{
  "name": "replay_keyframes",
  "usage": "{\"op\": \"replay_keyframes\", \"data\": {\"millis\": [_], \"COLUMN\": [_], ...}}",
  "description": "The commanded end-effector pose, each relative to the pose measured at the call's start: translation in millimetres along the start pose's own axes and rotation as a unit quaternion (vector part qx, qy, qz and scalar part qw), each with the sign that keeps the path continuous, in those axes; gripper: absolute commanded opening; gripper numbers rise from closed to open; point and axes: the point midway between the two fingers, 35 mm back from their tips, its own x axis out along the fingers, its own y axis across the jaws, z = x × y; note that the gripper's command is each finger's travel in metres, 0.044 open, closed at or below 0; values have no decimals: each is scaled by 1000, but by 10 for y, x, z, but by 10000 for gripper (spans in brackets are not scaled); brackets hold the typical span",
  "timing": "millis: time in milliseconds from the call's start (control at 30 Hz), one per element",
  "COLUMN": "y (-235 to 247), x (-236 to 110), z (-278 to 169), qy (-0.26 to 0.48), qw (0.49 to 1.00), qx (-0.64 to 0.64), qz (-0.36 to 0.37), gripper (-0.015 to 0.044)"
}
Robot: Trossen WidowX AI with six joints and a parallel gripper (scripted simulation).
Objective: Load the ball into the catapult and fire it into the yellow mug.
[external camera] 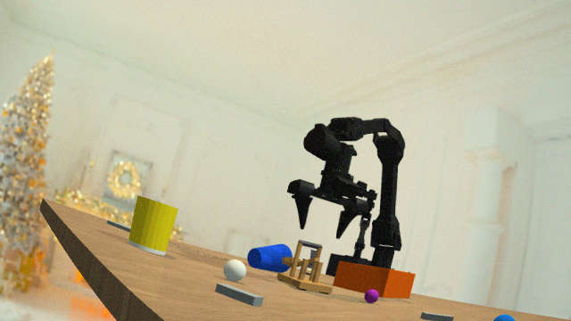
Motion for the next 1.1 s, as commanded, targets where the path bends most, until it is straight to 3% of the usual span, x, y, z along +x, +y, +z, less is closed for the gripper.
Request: {"op": "replay_keyframes", "data": {"millis": [0, 100, 1067], "y": [14, 26, 25], "x": [243, 477, 873], "z": [20, 16, 23], "qy": [-2, -1, -1], "qw": [1000, 1000, 1000], "qx": [-6, -6, -6], "qz": [7, 7, 7], "gripper": [440, 440, 440]}}
